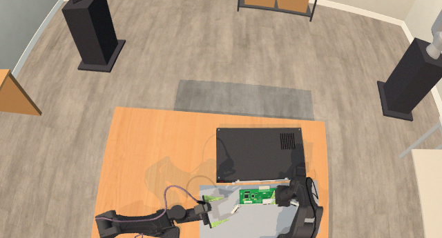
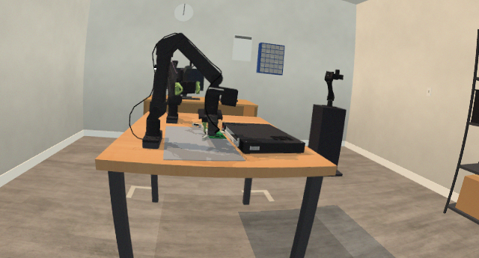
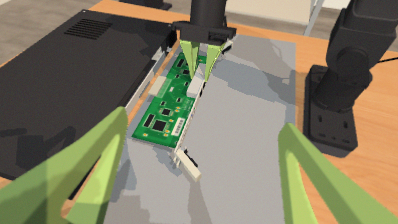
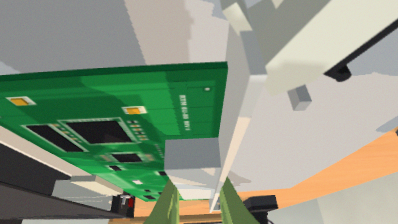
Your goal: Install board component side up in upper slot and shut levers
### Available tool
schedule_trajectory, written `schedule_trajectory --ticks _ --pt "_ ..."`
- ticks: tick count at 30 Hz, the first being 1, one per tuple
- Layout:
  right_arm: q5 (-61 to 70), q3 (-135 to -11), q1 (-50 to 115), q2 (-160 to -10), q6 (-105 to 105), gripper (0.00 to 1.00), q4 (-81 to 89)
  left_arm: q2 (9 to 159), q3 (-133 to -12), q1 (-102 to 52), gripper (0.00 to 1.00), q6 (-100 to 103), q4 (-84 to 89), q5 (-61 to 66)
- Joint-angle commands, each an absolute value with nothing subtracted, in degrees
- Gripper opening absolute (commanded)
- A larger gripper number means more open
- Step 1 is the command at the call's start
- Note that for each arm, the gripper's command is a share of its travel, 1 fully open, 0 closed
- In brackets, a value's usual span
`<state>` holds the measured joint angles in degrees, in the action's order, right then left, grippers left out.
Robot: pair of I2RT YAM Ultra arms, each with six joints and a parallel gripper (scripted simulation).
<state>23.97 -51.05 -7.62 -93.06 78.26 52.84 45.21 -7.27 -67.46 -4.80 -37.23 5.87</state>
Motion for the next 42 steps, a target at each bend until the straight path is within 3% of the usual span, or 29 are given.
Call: schedule_trajectory --ticks 1,42 --pt "25.4 -52.68 -7.13 -93.55 78.73 0.18 53.13 43.96 -6.23 -66.75 1.0 -4.72 -36.13 6.28" --pt "27.04 -59.73 -6.69 -101.48 79.65 0.18 49.81 43.96 -6.23 -66.75 1.0 -4.72 -36.13 6.28"
